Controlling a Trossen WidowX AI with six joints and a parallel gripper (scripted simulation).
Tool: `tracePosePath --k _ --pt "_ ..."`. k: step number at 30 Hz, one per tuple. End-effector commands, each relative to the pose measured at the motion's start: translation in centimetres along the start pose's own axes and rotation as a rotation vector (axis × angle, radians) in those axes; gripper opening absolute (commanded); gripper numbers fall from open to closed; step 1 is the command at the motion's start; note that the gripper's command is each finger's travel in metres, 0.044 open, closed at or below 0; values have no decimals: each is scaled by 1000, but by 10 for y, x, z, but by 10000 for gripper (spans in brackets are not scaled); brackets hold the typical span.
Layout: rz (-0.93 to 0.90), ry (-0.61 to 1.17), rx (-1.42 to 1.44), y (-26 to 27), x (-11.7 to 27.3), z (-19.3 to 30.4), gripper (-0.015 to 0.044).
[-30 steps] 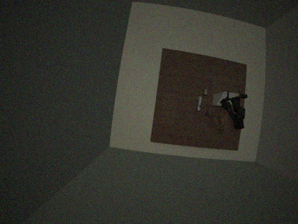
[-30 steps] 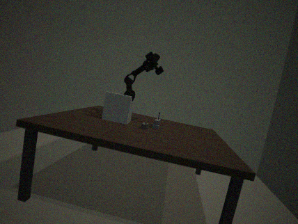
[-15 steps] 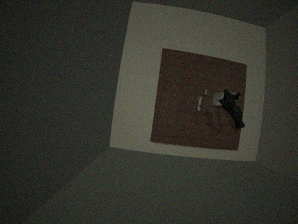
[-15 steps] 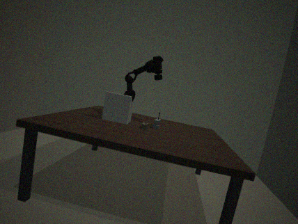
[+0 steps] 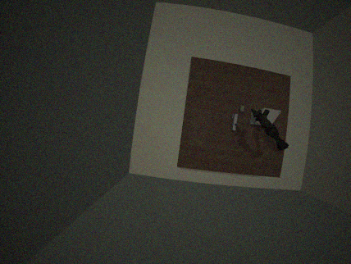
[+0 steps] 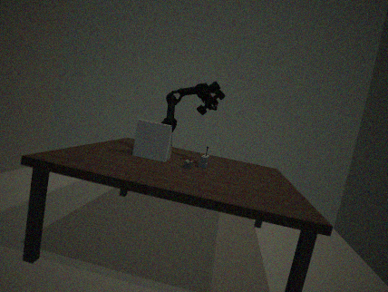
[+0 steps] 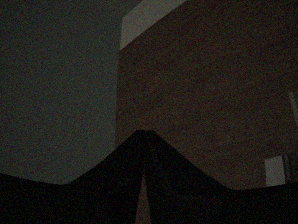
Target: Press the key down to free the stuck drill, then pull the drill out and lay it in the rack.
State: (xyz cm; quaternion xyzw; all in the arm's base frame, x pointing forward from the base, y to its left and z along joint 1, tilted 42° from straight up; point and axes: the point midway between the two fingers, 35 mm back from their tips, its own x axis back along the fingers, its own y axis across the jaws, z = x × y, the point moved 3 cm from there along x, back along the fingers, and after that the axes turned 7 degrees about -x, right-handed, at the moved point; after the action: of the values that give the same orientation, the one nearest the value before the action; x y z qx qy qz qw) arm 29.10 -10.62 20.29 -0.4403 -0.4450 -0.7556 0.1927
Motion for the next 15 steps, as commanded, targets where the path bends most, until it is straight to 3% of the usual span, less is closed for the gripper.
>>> tracePosePath --k 1,15 --pt "239 248 623 -44 -34 45 0" --pt "346 737 1344 -107 -51 96 0"
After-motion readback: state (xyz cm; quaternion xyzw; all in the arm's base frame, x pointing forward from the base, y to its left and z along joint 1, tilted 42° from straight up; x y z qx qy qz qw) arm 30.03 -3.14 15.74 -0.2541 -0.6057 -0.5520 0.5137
